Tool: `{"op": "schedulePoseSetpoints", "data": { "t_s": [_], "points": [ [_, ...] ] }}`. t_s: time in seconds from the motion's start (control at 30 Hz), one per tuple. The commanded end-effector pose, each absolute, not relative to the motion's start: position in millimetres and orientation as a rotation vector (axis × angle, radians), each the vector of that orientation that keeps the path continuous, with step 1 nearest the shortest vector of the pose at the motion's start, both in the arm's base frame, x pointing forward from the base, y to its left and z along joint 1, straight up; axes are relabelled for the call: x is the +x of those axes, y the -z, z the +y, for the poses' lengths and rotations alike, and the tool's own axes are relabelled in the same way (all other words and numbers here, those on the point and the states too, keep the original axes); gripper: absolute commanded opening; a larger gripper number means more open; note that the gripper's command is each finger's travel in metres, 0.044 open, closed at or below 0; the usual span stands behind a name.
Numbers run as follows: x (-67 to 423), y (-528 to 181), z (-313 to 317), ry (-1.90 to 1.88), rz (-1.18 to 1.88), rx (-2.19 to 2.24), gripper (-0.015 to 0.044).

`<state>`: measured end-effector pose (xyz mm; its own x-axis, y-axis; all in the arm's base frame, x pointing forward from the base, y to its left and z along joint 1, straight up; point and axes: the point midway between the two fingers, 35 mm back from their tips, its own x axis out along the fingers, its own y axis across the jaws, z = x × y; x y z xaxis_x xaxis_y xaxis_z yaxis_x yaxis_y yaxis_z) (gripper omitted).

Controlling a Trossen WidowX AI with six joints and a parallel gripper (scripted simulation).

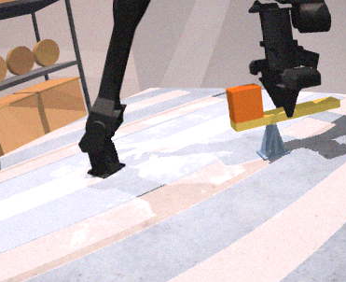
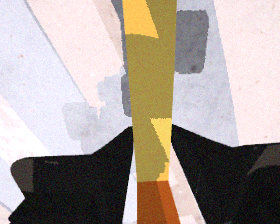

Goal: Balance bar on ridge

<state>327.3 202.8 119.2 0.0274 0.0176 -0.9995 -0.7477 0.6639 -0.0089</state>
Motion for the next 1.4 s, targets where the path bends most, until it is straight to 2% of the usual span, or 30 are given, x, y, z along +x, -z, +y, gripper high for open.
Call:
{"op": "schedulePoseSetpoints", "data": {
  "t_s": [0.0,1.13,1.37],
  "points": [
    [327.1,-118.9,202.7,-0.661,1.437,-0.653,0.0169],
    [327.1,-118.9,202.7,-0.661,1.437,-0.653,0.0185],
    [327.1,-118.9,202.7,-0.661,1.437,-0.653,0.0369]
  ]
}}
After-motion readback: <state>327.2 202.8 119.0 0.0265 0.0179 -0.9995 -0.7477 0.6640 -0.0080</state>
